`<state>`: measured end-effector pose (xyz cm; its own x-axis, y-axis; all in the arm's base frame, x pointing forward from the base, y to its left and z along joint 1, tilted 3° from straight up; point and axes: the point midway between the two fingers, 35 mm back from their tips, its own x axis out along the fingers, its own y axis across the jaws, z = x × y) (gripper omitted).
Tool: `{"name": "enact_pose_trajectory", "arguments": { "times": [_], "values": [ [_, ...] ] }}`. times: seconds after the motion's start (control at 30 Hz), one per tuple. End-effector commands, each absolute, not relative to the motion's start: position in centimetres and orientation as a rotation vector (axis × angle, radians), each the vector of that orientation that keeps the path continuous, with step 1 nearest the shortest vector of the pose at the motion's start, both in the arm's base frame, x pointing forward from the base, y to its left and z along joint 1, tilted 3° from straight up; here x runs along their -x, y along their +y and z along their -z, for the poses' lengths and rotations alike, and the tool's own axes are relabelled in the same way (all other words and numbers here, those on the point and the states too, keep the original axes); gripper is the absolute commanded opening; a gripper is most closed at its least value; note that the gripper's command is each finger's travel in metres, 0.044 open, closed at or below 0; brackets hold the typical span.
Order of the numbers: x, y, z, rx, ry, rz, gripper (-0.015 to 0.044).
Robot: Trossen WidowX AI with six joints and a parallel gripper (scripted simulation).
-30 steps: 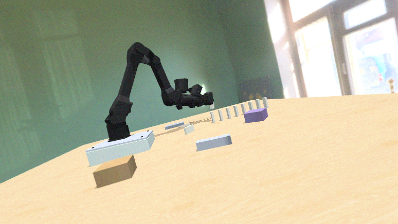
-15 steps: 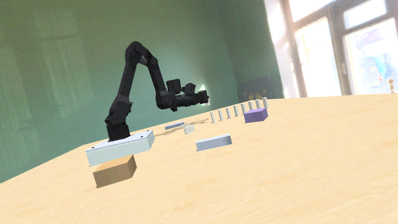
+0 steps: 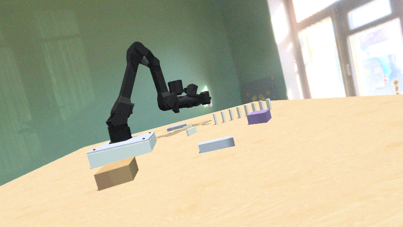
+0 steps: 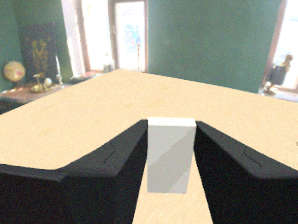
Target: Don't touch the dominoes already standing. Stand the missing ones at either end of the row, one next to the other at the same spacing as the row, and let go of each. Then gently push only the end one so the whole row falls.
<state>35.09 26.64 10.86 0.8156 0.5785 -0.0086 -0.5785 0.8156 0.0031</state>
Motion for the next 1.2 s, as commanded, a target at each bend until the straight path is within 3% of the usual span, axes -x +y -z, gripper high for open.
{"name": "enact_pose_trajectory", "arguments": {
  "times": [0.0, 0.57, 0.97, 1.17],
  "values": [
    [-35.3, 26.8, -10.3, 0.005, 0.010, -0.616, 0.0107],
    [-36.2, 27.4, -4.5, 0.014, 0.060, -0.613, 0.0107],
    [-36.2, 27.4, -4.3, 0.014, 0.062, -0.612, 0.0107],
    [-36.2, 27.4, -4.3, 0.014, 0.062, -0.612, 0.0265]
  ]
}}
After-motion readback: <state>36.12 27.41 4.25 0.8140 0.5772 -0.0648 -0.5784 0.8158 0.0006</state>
